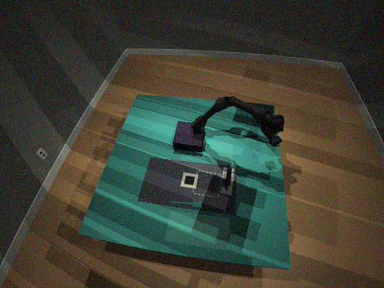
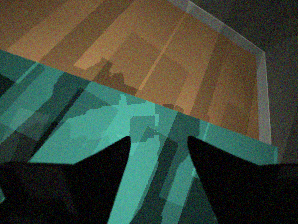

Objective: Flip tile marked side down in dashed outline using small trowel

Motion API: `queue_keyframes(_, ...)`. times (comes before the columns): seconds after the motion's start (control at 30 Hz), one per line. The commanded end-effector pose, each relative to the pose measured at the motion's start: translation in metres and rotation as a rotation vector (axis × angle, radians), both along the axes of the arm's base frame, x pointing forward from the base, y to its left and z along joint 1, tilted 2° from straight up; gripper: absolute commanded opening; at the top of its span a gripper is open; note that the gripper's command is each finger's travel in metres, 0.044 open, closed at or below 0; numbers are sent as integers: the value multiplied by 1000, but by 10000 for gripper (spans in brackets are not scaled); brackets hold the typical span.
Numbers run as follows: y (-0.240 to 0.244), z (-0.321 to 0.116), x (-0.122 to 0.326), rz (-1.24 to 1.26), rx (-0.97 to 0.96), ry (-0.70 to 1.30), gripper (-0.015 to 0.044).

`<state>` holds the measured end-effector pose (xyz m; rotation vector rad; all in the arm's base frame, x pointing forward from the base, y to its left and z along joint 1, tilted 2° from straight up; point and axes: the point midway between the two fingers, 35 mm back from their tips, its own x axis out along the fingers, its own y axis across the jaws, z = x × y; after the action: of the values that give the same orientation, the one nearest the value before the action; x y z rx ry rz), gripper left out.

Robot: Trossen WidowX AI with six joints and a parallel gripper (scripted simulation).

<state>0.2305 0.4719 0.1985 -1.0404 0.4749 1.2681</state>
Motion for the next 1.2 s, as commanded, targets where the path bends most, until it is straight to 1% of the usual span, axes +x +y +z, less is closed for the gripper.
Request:
queue_keyframes(0.0,-23,-18,26,87,-106,-53,270)
queue_keyframes(0.33,-83,-50,81,313,-338,-145,270)
queue_keyframes(0.7,-162,-82,126,616,-546,-169,270)
queue_keyframes(0.93,-217,-100,146,840,-632,-152,270)
queue_keyframes(1.17,-273,-116,156,1075,-664,-124,270)
